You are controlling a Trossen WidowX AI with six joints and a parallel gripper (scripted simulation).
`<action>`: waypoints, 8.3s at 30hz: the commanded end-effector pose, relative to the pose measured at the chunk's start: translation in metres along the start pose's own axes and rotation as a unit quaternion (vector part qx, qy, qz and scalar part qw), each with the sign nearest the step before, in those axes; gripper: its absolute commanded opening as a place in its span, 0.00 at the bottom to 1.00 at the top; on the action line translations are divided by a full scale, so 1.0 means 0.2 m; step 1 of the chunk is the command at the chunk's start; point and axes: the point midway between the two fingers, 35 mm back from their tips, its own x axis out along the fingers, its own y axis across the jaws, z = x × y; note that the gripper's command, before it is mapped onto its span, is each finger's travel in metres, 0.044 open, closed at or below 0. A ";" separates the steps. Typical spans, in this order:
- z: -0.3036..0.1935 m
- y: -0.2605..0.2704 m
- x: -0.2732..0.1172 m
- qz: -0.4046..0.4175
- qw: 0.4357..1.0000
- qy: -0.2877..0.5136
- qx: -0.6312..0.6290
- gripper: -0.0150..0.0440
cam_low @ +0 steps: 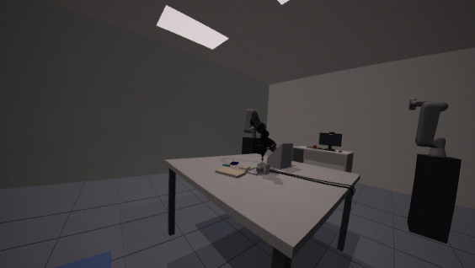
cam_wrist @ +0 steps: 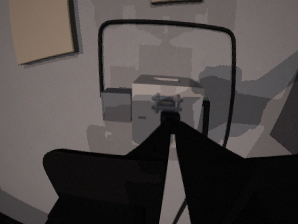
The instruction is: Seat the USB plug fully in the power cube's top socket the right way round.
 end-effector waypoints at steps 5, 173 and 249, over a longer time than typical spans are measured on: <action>0.00 0.00 0.01 0.001 1.000 -0.004 0.004 0.25; 0.01 0.00 0.11 0.000 1.000 -0.008 0.014 0.25; 0.01 0.00 0.12 0.002 1.000 -0.005 0.015 0.42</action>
